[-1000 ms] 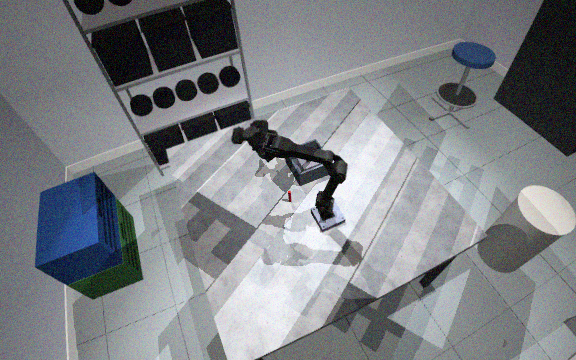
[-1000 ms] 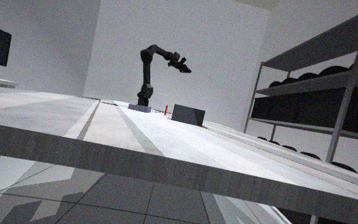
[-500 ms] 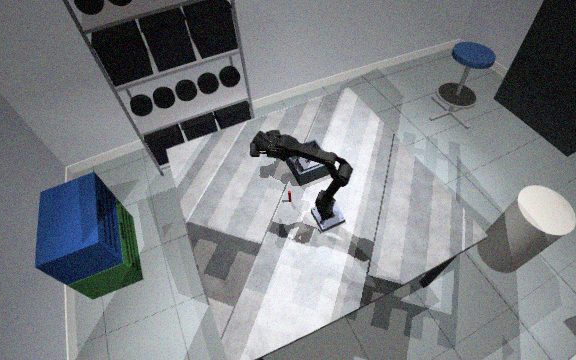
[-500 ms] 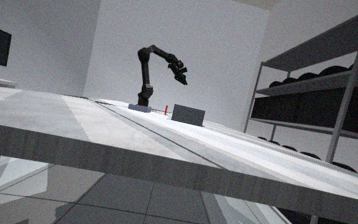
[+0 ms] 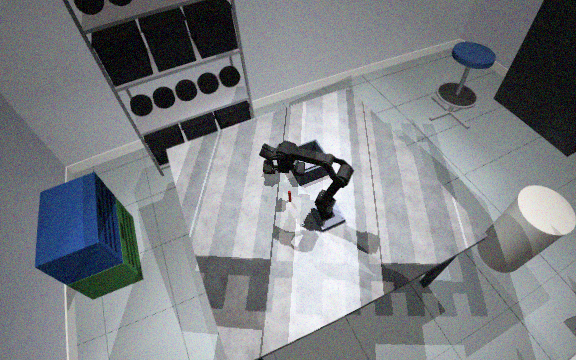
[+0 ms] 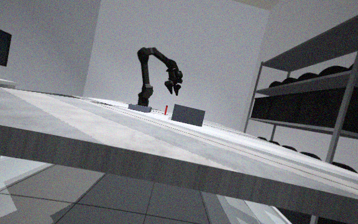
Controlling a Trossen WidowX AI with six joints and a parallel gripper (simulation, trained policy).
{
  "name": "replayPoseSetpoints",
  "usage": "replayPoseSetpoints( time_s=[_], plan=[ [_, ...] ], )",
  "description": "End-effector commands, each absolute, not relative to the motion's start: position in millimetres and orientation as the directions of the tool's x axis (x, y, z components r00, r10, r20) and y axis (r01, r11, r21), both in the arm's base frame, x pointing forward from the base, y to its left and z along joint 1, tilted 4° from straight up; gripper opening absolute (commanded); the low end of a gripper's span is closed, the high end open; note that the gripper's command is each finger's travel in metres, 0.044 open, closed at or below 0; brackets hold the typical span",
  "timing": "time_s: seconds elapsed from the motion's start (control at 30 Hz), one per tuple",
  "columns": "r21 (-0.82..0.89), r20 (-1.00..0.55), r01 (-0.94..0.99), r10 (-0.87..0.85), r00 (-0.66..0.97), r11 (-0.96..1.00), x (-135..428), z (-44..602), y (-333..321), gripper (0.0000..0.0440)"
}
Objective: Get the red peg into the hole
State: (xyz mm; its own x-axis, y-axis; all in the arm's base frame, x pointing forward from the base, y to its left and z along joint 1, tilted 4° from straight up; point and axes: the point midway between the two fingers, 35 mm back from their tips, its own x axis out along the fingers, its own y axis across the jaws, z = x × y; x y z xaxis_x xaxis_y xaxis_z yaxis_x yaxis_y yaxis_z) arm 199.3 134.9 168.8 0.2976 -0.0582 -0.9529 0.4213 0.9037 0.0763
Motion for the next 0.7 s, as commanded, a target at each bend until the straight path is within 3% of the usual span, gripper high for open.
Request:
replayPoseSetpoints(
  time_s=[0.0,0.3,0.67],
  plan=[
    [0.013,-0.976,0.465,-0.089,0.198,0.885,184.6,146.7,129.7,0.044],
    [-0.077,-0.99,0.541,-0.129,0.058,0.837,165.6,102.6,126.9,0.044],
    [-0.092,-0.991,0.58,-0.131,0.026,0.809,162.7,52.3,130.9,0.044]
  ],
)
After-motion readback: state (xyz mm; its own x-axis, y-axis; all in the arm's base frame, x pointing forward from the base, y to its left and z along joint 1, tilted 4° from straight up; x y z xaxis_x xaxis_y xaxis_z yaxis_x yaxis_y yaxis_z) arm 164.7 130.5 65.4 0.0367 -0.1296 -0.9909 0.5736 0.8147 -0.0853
